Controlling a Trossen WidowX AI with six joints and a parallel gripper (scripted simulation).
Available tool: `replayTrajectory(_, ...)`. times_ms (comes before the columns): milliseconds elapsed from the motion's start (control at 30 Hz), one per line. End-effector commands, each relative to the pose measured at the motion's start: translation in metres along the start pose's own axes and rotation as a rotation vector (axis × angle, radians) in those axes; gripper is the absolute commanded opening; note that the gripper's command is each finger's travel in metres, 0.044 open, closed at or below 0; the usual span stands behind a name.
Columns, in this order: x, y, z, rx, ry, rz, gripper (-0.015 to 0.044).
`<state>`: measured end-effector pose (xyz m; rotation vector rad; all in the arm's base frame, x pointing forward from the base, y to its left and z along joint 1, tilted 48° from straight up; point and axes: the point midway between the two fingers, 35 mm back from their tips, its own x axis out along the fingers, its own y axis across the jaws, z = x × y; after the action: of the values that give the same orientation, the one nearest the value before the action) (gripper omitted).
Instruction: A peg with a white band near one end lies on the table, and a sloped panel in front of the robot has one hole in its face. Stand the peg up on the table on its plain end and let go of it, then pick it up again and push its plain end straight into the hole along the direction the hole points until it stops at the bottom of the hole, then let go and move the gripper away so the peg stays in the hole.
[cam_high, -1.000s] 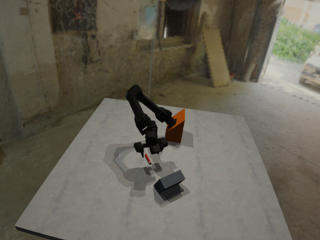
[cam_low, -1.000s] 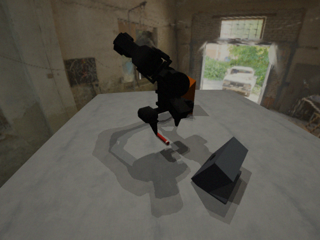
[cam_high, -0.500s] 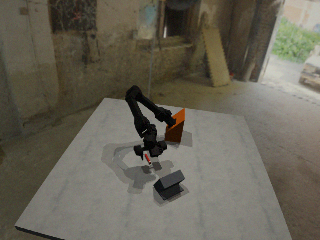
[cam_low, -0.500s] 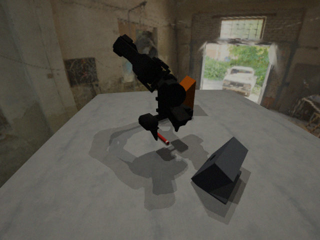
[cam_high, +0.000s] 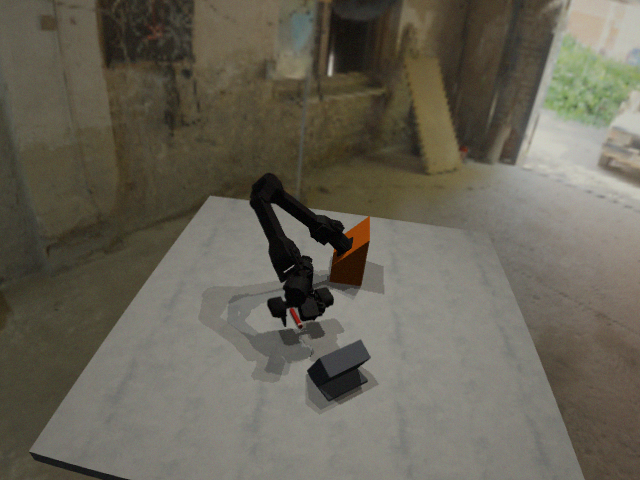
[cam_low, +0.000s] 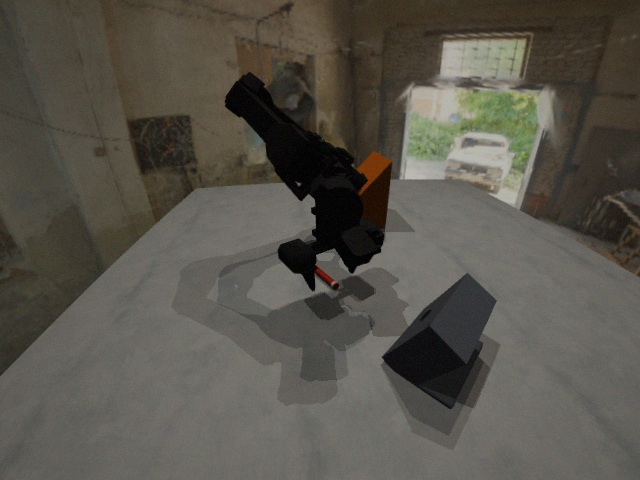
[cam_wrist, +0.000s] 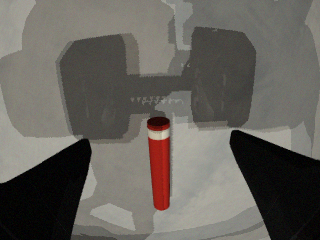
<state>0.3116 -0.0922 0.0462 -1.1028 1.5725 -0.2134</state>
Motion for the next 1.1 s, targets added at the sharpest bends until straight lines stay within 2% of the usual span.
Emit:
replayTrajectory(0,0.008,0.0014,-0.0017,-0.009,0.01,-0.003,0.044)
replayTrajectory(100,0.0102,0.0014,-0.0021,-0.009,0.01,-0.004,0.044)
replayTrajectory(533,0.0102,0.0014,-0.0021,-0.009,0.01,-0.004,0.011)
replayTrajectory(800,0.0102,0.0014,-0.0021,-0.009,0.01,-0.004,0.011)
replayTrajectory(1067,0.0102,0.0014,-0.0021,-0.009,0.01,-0.004,0.0057)
